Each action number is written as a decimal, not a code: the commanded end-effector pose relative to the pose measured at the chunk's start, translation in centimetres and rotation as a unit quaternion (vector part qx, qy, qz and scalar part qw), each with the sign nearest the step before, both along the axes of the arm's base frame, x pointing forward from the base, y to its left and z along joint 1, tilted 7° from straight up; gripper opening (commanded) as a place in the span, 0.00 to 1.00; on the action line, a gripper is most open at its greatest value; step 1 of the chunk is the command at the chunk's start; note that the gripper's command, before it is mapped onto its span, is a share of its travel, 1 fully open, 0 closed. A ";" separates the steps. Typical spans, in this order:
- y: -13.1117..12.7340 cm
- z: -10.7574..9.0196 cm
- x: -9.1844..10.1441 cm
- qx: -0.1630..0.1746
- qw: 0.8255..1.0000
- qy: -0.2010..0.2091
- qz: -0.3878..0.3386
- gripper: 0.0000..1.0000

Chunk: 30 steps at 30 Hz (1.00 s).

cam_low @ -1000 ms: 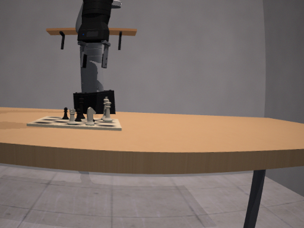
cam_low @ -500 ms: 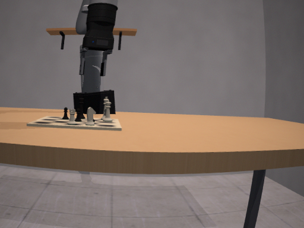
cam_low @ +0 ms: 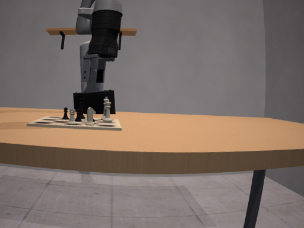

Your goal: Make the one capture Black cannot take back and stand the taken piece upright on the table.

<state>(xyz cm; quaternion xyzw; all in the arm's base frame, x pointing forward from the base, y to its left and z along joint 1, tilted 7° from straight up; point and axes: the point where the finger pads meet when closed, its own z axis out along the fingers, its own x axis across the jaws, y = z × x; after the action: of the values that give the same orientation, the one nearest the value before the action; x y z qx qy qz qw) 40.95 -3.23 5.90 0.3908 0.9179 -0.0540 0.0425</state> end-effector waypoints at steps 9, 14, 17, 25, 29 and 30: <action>0.0 -0.6 0.3 0.001 0.996 0.010 0.090 1.00; 0.1 -0.7 0.4 0.002 0.994 0.012 0.109 1.00; 0.1 -0.7 0.4 0.002 0.994 0.012 0.112 1.00; 0.1 -0.7 0.4 0.002 0.994 0.012 0.112 0.68; 0.1 -0.7 0.4 0.002 0.994 0.012 0.112 0.68; 0.1 -0.7 0.4 0.002 0.994 0.012 0.112 0.68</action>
<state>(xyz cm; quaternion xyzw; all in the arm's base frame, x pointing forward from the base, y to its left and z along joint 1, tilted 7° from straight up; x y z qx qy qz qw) 41.29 -3.18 5.15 0.2854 0.9563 -0.0525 0.0360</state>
